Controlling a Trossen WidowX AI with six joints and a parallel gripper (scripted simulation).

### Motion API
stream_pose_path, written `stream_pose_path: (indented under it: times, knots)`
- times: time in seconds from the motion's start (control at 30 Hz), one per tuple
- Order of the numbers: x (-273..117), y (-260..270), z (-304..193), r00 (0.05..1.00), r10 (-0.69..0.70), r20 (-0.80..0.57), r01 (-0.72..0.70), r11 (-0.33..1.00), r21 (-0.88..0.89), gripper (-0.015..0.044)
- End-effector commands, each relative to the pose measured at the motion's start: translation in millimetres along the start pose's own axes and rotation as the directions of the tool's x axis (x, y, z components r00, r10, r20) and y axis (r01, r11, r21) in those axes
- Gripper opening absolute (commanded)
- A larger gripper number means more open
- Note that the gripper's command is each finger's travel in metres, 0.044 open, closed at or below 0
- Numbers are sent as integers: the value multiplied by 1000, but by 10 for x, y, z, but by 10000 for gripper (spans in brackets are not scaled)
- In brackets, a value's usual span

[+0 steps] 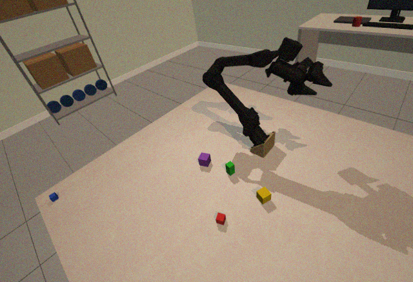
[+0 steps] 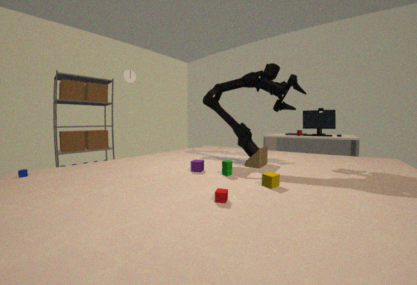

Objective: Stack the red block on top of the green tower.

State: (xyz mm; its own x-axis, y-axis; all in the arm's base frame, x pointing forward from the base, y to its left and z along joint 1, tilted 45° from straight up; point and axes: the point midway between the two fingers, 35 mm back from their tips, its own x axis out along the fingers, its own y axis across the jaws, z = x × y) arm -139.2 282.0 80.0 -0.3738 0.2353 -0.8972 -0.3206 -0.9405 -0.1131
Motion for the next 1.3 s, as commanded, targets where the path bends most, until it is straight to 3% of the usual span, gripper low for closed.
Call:
stream_pose_path:
  times: [0.0, 0.27, 0.53, 0.97, 1.27]
  knots:
    - [-30, -291, -268, 995, -33, -91, 48, 984, 171, 440]
    - [-153, -814, -939, 959, -48, -281, 185, 853, 488, 440]
    - [-353, -1090, -1706, 902, 8, -432, 323, 652, 686, 440]
    - [-629, -1271, -2606, 827, 86, -556, 489, 378, 786, 440]
    - [-942, -1160, -3568, 721, 276, -635, 662, -6, 749, 440]
